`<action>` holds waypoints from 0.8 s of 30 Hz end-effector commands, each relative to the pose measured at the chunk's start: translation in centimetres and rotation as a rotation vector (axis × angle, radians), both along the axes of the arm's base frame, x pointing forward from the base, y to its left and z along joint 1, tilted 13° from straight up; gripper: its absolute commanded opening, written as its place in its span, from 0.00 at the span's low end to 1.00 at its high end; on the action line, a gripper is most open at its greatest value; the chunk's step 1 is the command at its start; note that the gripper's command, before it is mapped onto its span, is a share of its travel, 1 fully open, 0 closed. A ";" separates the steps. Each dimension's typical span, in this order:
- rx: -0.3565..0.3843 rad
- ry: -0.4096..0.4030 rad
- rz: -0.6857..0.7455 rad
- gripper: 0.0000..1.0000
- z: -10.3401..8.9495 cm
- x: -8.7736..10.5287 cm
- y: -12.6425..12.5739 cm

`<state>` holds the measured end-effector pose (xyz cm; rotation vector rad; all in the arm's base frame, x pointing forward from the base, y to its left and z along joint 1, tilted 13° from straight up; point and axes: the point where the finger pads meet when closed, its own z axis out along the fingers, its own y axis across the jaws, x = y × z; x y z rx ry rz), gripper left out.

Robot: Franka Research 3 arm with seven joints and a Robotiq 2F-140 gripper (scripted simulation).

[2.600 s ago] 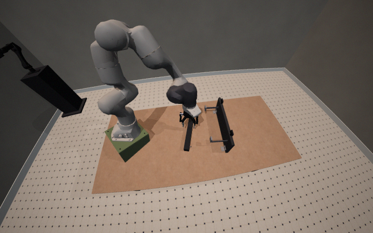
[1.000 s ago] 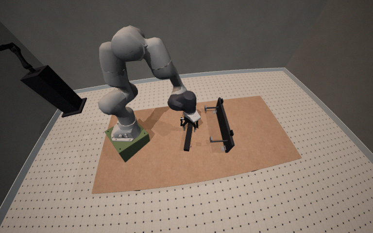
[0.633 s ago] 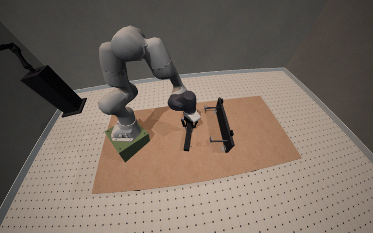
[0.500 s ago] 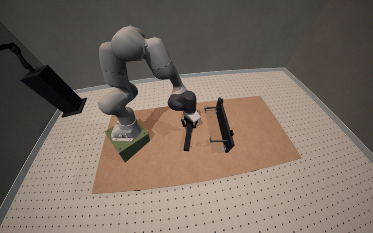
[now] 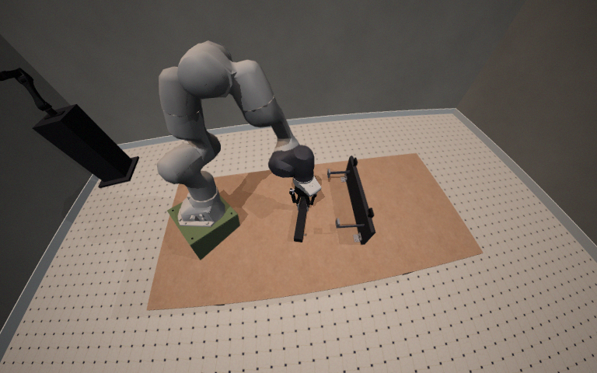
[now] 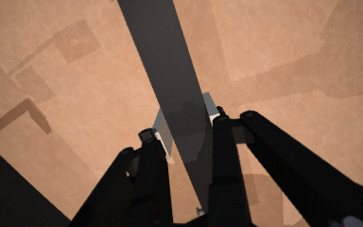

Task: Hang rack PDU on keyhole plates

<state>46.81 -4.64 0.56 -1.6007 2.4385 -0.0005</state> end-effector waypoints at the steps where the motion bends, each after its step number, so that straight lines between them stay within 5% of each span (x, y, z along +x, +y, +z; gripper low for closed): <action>1: 0.000 -0.001 -0.003 0.00 0.0 0.1 -0.1; 24: 0.000 -0.001 -0.003 0.00 1.5 -0.2 -0.3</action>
